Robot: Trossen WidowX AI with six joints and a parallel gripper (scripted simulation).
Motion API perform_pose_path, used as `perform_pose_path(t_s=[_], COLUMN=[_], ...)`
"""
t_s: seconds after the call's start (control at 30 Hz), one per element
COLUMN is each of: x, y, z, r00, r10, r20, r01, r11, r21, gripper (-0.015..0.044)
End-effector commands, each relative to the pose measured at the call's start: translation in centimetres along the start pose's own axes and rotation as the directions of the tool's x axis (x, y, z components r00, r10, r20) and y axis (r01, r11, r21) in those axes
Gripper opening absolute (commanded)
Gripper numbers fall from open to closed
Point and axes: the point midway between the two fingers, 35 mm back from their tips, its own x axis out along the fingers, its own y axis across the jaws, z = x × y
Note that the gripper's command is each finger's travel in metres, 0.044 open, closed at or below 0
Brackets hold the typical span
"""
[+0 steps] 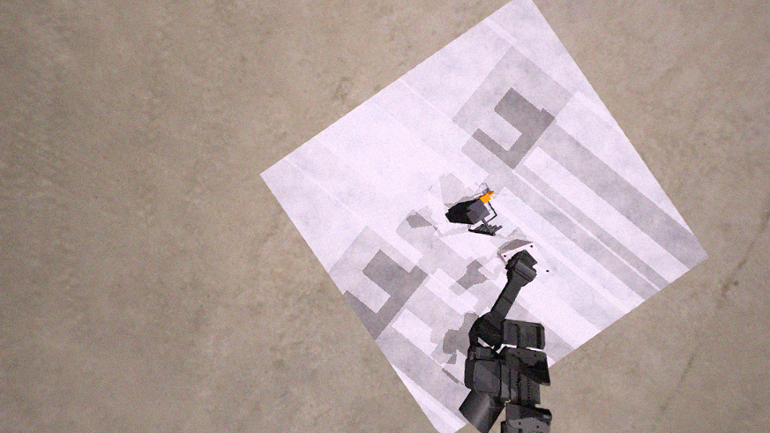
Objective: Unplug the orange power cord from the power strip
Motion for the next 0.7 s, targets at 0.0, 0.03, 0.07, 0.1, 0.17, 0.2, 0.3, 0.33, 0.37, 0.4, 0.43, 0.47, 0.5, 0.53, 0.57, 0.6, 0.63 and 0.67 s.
perform_pose_path(t_s=[0.0,0.03,0.07,0.1,0.17,0.2,0.3,0.33,0.37,0.4,0.43,0.47,0.5,0.53,0.57,0.6,0.63,0.67], x=[0.9,1.1,1.4,1.6,1.8,1.8,1.6,1.4,1.2,0.9,0.5,0.1,-0.4,-1.0,-1.6,-2.2,-2.9,-3.7], y=[3.9,5.4,7.0,8.6,11.3,12.6,17.2,18.8,20.5,22.1,23.8,25.4,27.0,28.6,30.2,31.7,33.1,34.5], z=[-1.0,-1.5,-1.9,-2.3,-3.0,-3.3,-4.3,-4.7,-5.0,-5.3,-5.6,-5.9,-6.2,-6.4,-6.7,-6.9,-7.1,-7.3], r00=[0.994,0.988,0.981,0.971,0.95,0.938,0.886,0.864,0.839,0.812,0.783,0.751,0.719,0.684,0.648,0.611,0.573,0.533], r10=[0.109,0.151,0.195,0.238,0.311,0.345,0.46,0.501,0.541,0.581,0.62,0.657,0.693,0.727,0.759,0.789,0.817,0.844], r20=[-0.012,-0.018,-0.024,-0.029,-0.037,-0.041,-0.05,-0.053,-0.055,-0.057,-0.059,-0.06,-0.061,-0.061,-0.061,-0.061,-0.06,-0.059], r01=[-0.108,-0.148,-0.189,-0.229,-0.293,-0.321,-0.41,-0.438,-0.463,-0.485,-0.504,-0.52,-0.532,-0.54,-0.545,-0.545,-0.543,-0.536], r11=[0.991,0.983,0.971,0.956,0.924,0.906,0.831,0.799,0.764,0.726,0.687,0.646,0.604,0.561,0.518,0.475,0.433,0.391], r21=[0.078,0.112,0.148,0.185,0.247,0.276,0.376,0.413,0.45,0.487,0.524,0.559,0.594,0.627,0.659,0.69,0.72,0.748], gripper=[0.016,0.016,0.016,0.016,0.016,0.016,0.016,0.016,0.016,0.016,0.016,0.016,0.016,0.016,0.016,0.016,0.016,0.016])
